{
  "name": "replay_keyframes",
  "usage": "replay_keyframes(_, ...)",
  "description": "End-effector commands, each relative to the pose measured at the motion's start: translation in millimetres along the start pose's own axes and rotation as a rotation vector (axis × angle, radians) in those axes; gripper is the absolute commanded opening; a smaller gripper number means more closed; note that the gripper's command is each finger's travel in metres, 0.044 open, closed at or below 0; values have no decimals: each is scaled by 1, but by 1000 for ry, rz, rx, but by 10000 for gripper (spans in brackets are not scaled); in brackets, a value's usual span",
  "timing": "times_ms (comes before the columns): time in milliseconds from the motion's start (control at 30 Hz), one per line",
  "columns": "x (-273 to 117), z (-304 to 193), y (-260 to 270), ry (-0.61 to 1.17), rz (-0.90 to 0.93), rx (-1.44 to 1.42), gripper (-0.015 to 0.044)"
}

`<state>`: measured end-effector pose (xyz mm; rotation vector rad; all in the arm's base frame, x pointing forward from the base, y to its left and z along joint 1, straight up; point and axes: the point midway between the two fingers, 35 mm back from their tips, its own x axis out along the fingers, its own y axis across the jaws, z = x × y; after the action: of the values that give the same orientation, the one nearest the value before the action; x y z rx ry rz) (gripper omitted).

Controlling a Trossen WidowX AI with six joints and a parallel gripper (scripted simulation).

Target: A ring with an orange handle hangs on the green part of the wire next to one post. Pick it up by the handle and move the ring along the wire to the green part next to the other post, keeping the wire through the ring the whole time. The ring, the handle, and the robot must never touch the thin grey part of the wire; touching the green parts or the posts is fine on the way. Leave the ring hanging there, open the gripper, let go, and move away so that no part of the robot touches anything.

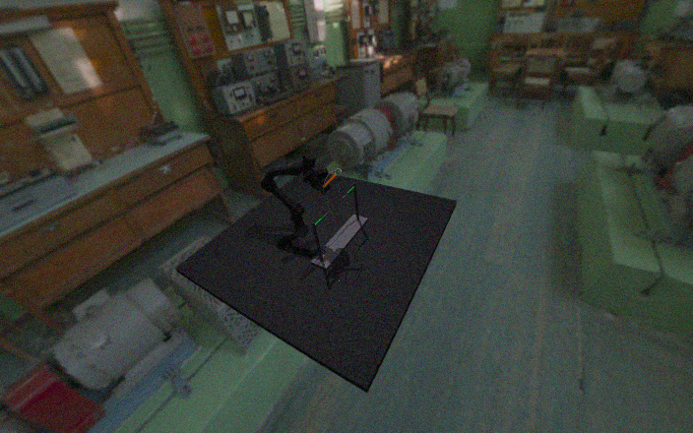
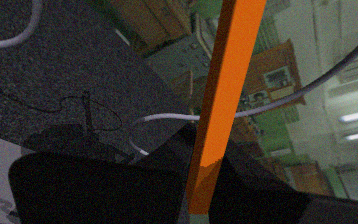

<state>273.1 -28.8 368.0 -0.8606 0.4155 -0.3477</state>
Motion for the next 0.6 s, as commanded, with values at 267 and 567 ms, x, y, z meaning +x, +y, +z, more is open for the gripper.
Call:
replay_keyframes(267, -1, -1, -5, -19, -83, -136, -150)
replay_keyframes(567, -1, -1, -8, -32, -140, -238, -150)
